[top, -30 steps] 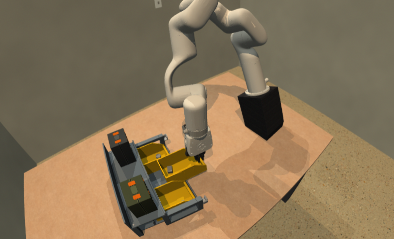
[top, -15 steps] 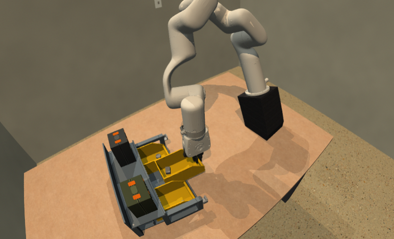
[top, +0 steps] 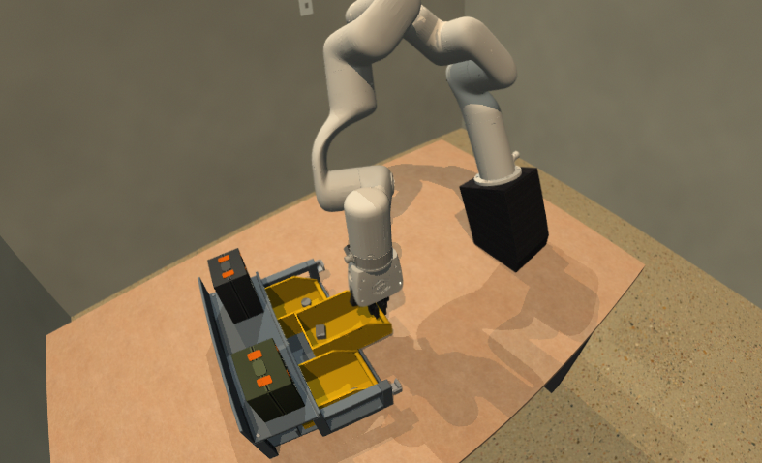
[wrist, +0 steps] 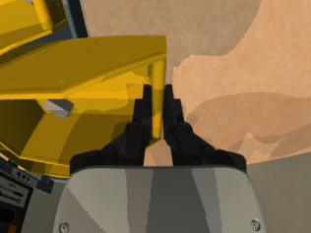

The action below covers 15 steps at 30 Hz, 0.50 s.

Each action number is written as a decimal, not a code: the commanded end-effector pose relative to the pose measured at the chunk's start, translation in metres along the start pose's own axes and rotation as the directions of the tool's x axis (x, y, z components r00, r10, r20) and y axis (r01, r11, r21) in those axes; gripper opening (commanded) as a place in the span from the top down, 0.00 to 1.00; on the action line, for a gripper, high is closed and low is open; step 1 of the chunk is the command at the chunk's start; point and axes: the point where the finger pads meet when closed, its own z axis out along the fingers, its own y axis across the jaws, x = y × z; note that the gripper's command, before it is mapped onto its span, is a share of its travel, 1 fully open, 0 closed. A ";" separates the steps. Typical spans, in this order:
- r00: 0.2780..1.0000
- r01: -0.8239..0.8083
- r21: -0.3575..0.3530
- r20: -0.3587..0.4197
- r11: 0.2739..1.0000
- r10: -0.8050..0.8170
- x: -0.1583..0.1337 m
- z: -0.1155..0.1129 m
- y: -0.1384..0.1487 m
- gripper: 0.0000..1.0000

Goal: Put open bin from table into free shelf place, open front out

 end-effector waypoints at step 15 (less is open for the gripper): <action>1.000 -0.001 0.003 0.001 1.000 0.001 0.000 -0.001 -0.011 1.00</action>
